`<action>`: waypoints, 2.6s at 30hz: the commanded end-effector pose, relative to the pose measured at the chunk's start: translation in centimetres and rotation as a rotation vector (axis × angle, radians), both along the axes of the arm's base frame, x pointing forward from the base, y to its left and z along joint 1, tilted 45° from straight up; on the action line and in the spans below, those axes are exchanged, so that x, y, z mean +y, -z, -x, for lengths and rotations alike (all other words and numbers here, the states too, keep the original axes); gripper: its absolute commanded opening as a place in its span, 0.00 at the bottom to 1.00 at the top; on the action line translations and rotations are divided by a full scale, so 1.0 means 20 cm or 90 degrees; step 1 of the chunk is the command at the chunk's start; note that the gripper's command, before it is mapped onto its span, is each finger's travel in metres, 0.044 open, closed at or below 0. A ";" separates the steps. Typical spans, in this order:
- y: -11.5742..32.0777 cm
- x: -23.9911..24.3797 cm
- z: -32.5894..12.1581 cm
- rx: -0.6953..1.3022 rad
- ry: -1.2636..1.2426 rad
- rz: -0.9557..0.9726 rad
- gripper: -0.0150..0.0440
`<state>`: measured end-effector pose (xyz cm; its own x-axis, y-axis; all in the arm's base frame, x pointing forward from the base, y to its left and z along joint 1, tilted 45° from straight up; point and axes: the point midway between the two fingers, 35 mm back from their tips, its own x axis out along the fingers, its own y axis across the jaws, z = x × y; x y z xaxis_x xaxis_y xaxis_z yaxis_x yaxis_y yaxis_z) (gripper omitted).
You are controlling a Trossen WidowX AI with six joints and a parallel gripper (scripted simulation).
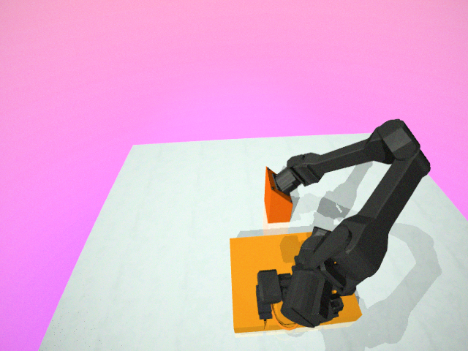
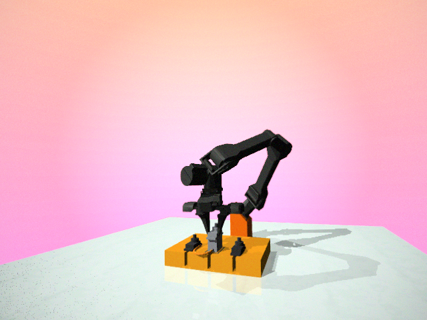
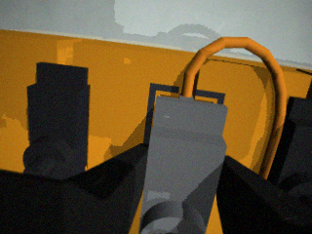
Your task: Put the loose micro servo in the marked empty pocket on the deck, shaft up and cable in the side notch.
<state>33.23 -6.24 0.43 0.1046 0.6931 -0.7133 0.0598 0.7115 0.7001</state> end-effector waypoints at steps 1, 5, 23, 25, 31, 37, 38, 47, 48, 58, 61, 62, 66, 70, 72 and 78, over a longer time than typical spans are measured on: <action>0.01 0.01 0.00 0.000 0.006 -0.002 0.25; 0.03 0.02 -0.01 0.000 0.006 -0.002 0.25; 0.09 0.08 -0.02 0.000 0.006 -0.002 0.25; 0.09 0.09 -0.02 0.000 0.006 -0.002 0.25; 0.12 0.11 -0.02 0.000 0.006 -0.002 0.25; 0.14 0.13 -0.02 0.000 0.006 -0.002 0.25; 0.14 0.13 -0.02 0.000 0.006 -0.003 0.25; 0.15 0.14 -0.02 0.000 0.006 -0.003 0.43; 0.15 0.14 -0.02 0.000 0.006 -0.003 0.48; 0.02 0.03 0.01 0.000 0.006 -0.002 0.57; 0.02 0.02 0.01 0.000 0.006 -0.002 0.57; 0.02 0.02 0.01 0.000 0.006 -0.002 0.57; 0.02 0.01 0.04 0.001 0.010 -0.003 0.66; -0.06 -0.08 0.24 0.003 0.010 0.004 0.84; -0.11 -0.12 0.38 0.004 0.009 0.004 0.93; -0.18 -0.14 0.58 0.004 0.006 -0.001 1.00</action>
